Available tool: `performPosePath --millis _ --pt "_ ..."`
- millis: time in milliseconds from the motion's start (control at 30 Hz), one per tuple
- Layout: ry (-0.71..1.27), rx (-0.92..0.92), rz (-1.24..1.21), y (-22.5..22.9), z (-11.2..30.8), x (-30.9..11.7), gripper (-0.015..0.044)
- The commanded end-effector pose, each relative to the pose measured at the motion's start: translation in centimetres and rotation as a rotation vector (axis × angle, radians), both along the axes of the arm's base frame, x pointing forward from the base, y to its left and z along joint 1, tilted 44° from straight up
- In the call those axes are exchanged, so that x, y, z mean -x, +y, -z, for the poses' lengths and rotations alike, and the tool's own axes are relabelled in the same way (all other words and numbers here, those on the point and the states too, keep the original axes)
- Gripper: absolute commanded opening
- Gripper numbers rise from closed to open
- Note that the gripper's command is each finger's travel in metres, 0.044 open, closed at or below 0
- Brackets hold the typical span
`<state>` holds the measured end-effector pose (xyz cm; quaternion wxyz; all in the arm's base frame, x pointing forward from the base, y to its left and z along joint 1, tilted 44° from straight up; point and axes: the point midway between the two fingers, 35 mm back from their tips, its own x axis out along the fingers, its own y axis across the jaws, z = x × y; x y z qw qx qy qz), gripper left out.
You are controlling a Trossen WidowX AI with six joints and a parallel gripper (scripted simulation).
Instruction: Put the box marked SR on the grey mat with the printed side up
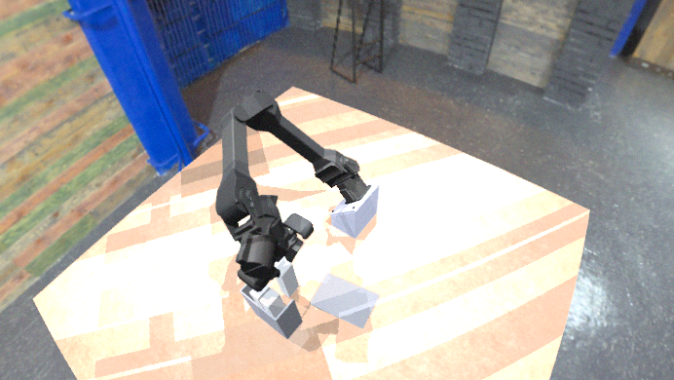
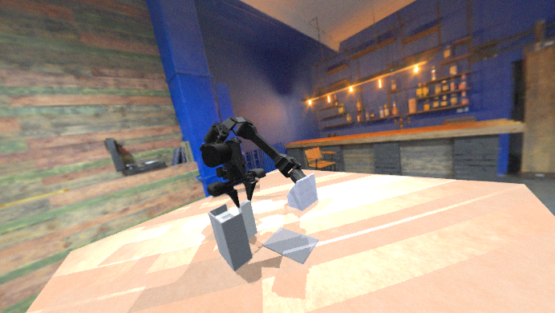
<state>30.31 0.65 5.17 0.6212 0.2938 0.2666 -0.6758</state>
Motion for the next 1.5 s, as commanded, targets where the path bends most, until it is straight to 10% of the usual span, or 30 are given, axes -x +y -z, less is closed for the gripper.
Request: performPosePath --millis 0,1467 --pt "0.010 -0.005 -0.007 0.7 0.6 0.4 0.0153" --pt "0.095 -0.013 -0.093 5.0 5.3 4.6 0.0153"
